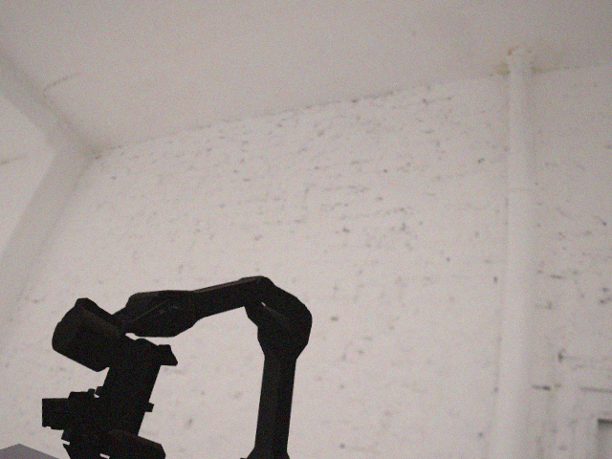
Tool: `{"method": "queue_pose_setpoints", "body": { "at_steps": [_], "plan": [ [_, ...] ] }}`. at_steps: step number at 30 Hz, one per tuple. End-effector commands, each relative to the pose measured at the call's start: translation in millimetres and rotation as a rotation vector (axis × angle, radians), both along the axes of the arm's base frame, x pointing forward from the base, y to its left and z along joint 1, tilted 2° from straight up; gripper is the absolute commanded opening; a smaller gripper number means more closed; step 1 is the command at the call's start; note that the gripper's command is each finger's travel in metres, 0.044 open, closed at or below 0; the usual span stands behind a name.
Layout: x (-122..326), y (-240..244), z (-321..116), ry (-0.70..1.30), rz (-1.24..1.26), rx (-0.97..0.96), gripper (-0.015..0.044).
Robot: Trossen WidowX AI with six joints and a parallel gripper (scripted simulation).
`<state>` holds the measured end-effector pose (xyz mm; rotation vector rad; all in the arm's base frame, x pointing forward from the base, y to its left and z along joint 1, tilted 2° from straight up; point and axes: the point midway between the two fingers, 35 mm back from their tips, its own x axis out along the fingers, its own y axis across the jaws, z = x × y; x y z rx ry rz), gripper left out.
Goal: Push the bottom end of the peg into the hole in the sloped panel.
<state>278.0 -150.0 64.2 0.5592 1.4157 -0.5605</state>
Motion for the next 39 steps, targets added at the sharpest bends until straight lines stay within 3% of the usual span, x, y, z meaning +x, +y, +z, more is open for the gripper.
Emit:
{"method": "queue_pose_setpoints", "body": {
  "at_steps": [1,27,39],
  "plan": [
    [0,1,-8,0.002,-0.006,0.006,0.044],
    [0,1,-46,0.003,-0.006,0.007,0.044],
    [1,0,-43,0.002,-0.001,0.001,0.0125]
  ]
}}
